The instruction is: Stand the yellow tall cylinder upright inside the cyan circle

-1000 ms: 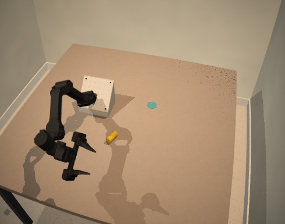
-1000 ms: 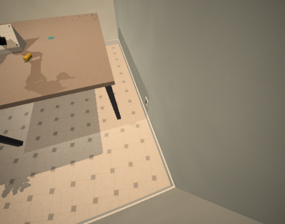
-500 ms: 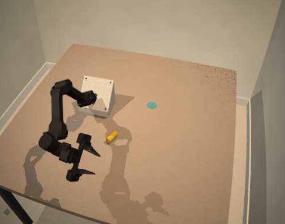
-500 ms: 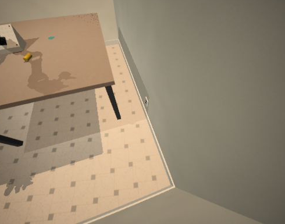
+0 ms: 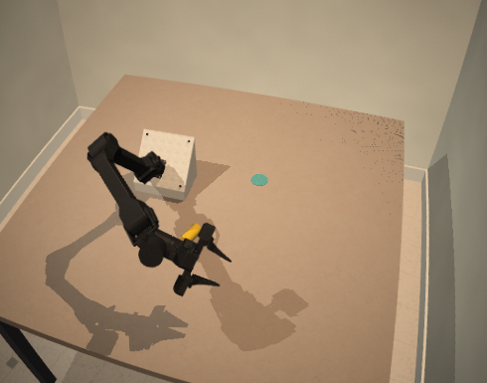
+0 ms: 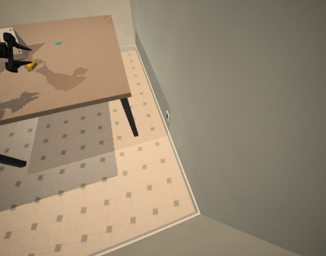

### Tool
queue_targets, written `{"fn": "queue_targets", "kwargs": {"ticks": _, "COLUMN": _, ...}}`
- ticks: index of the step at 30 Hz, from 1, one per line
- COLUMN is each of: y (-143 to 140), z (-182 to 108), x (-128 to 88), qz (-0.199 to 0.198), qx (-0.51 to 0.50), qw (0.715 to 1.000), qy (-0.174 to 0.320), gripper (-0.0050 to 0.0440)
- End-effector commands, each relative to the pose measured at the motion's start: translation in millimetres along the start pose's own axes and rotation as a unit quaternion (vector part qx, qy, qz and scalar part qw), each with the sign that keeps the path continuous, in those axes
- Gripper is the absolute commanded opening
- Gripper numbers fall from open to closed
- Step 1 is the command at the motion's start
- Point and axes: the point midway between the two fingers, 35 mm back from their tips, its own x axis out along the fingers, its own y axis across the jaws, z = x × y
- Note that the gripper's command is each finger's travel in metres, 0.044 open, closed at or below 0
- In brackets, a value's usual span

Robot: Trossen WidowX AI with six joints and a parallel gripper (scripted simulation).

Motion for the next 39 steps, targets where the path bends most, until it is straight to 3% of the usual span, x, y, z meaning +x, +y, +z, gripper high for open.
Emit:
{"fn": "queue_targets", "kwargs": {"ticks": 1, "y": 31.8, "z": -54.5, "x": 14.3, "qz": 0.003, "qx": -0.051, "qw": 0.993, "qy": 0.105, "gripper": 0.0314}}
{"fn": "queue_targets", "kwargs": {"ticks": 5, "y": 64.9, "z": -115.1, "x": 14.4, "qz": 0.014, "qx": -0.137, "qw": 0.965, "qy": 0.223, "gripper": 0.0314}}
{"fn": "queue_targets", "kwargs": {"ticks": 9, "y": 93.9, "z": -173.6, "x": -3.3, "qz": 0.034, "qx": -0.234, "qw": 0.918, "qy": 0.317, "gripper": 0.0314}}
{"fn": "queue_targets", "kwargs": {"ticks": 10, "y": 99.1, "z": -184.4, "x": -8.1, "qz": 0.039, "qx": -0.261, "qw": 0.904, "qy": 0.337, "gripper": 0.0314}}
{"fn": "queue_targets", "kwargs": {"ticks": 12, "y": 99.1, "z": -184.4, "x": -8.1, "qz": 0.039, "qx": -0.261, "qw": 0.904, "qy": 0.337, "gripper": 0.0314}}
{"fn": "queue_targets", "kwargs": {"ticks": 13, "y": 102.7, "z": -195.4, "x": -15.6, "qz": 0.055, "qx": -0.321, "qw": 0.861, "qy": 0.39, "gripper": 0.0314}}
{"fn": "queue_targets", "kwargs": {"ticks": 15, "y": 111.3, "z": -220.4, "x": -34.3, "qz": 0.067, "qx": -0.37, "qw": 0.826, "qy": 0.419, "gripper": 0.0314}}
{"fn": "queue_targets", "kwargs": {"ticks": 20, "y": 116.5, "z": -247.9, "x": -65.5, "qz": 0.096, "qx": -0.495, "qw": 0.718, "qy": 0.48, "gripper": 0.0314}}
{"fn": "queue_targets", "kwargs": {"ticks": 27, "y": 112.3, "z": -261.7, "x": -99.7, "qz": 0.135, "qx": -0.65, "qw": 0.524, "qy": 0.533, "gripper": 0.0314}}
{"fn": "queue_targets", "kwargs": {"ticks": 29, "y": 112.3, "z": -261.7, "x": -99.7, "qz": 0.135, "qx": -0.65, "qw": 0.524, "qy": 0.533, "gripper": 0.0314}}
{"fn": "queue_targets", "kwargs": {"ticks": 30, "y": 112.1, "z": -261.8, "x": -100.7, "qz": 0.143, "qx": -0.685, "qw": 0.469, "qy": 0.539, "gripper": 0.0314}}
{"fn": "queue_targets", "kwargs": {"ticks": 39, "y": 110.9, "z": -263.2, "x": -100.0, "qz": 0.144, "qx": -0.686, "qw": 0.467, "qy": 0.539, "gripper": 0.0314}}
